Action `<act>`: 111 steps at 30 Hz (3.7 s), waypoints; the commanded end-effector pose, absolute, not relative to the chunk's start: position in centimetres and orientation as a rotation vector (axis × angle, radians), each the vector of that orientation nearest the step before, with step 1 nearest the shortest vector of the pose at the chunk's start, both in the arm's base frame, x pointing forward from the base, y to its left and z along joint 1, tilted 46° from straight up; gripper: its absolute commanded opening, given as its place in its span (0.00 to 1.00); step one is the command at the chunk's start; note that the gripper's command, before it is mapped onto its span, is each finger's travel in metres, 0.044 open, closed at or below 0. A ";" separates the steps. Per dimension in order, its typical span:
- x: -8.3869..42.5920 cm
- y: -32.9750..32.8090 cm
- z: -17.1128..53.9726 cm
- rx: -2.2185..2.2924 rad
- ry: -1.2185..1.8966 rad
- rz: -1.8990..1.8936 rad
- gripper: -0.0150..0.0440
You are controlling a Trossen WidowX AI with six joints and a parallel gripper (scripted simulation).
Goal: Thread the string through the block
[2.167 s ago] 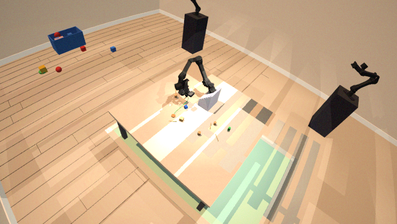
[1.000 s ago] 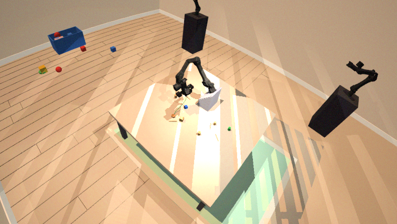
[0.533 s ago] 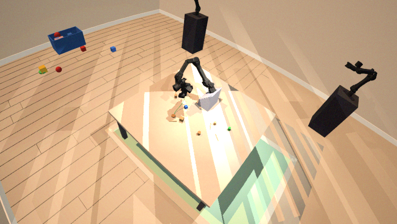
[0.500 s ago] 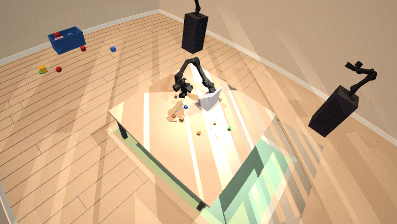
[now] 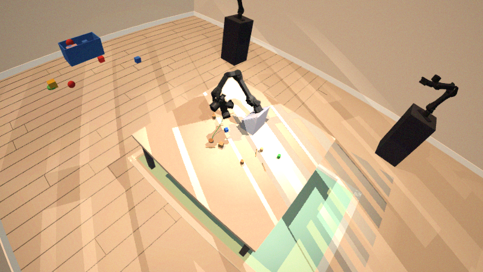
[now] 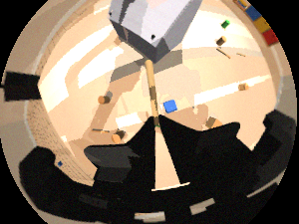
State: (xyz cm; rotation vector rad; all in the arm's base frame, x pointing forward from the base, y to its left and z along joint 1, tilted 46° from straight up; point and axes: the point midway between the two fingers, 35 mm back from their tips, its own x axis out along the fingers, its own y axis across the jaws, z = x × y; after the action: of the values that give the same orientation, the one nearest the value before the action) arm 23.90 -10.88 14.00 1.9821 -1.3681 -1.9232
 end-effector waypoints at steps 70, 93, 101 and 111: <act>25.8 -15.0 18.9 2.867 -2.796 -1.139 0.25; 26.4 -16.1 17.5 2.826 -2.787 -1.049 0.25; 26.7 -16.8 16.8 2.811 -2.792 -0.980 0.25; 27.1 -17.5 15.8 2.789 -2.798 -0.890 0.25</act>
State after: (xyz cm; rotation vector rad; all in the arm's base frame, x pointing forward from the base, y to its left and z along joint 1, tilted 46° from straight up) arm 26.99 -17.28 16.45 2.8133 -2.7980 -0.8969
